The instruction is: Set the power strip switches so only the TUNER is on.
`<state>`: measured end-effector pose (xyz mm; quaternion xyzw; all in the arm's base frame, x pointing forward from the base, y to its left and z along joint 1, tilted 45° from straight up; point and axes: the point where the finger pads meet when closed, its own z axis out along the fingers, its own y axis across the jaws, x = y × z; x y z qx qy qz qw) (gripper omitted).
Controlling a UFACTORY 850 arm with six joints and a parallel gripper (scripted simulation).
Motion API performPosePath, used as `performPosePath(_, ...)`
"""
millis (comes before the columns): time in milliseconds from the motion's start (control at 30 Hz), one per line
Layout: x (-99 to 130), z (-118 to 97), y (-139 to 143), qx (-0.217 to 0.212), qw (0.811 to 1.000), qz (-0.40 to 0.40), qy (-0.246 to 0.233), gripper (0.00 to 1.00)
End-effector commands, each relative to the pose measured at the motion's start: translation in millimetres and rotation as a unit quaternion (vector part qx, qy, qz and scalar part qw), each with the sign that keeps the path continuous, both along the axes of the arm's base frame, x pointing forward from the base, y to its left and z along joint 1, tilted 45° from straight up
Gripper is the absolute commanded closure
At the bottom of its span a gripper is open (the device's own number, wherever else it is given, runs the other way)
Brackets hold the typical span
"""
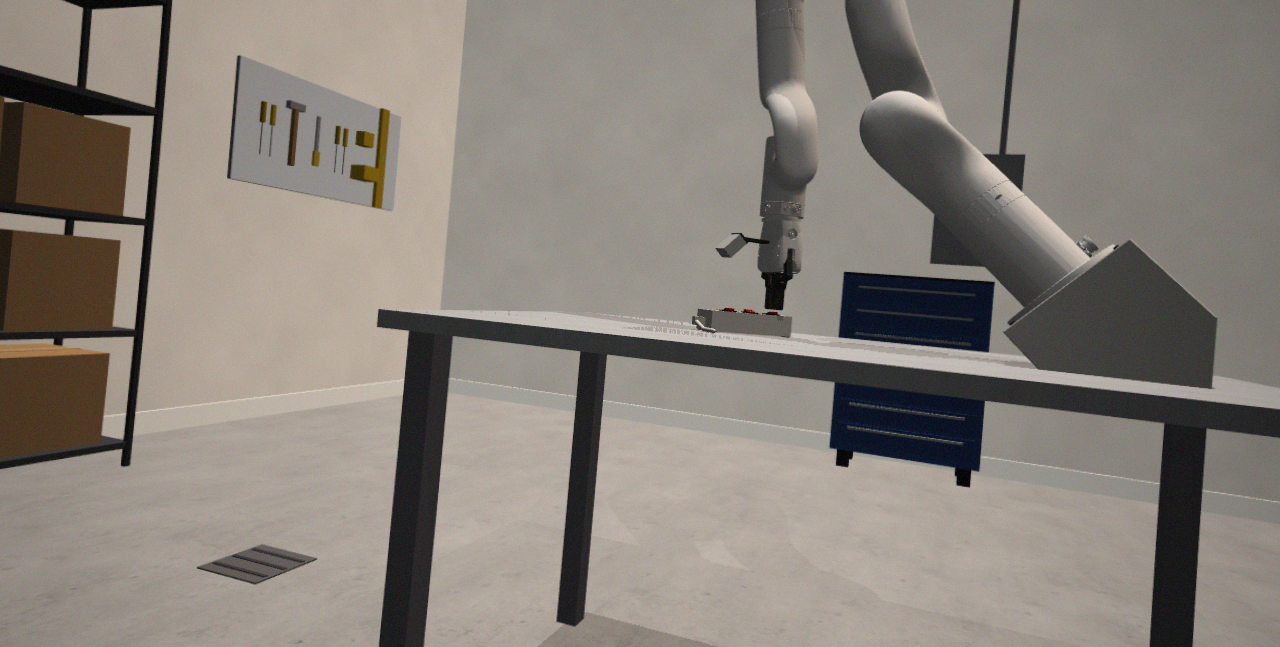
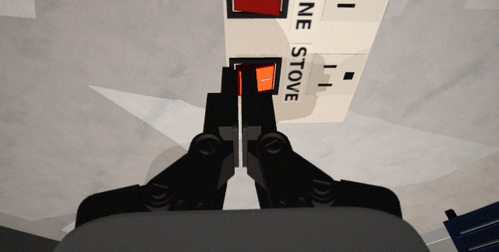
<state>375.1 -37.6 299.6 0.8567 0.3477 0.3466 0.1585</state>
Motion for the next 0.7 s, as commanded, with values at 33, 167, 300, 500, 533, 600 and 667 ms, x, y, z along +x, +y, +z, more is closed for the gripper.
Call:
performPosePath(33, 0.4, 0.3, 0.0, 0.0, 1.0, 0.0, 0.0, 1.0)
performPosePath(167, 0.9, -0.2, 0.0, 0.0, 1.0, 0.0, 0.0, 1.0)
performPosePath(300, 1.3, -0.6, 0.0, 0.0, 1.0, 0.0, 0.0, 1.0)
performPosePath(500, 3.0, -2.3, -0.1, 0.0, 1.0, 0.0, 0.0, 1.0)
performPosePath(533, 3.3, -2.6, -0.1, 0.0, 1.0, 0.0, 0.0, 1.0)
performPosePath(600, 4.0, -3.4, -0.2, 0.0, 1.0, 0.0, 0.0, 1.0)
performPosePath(667, 4.8, -4.1, -0.2, 0.0, 1.0, 0.0, 0.0, 1.0)
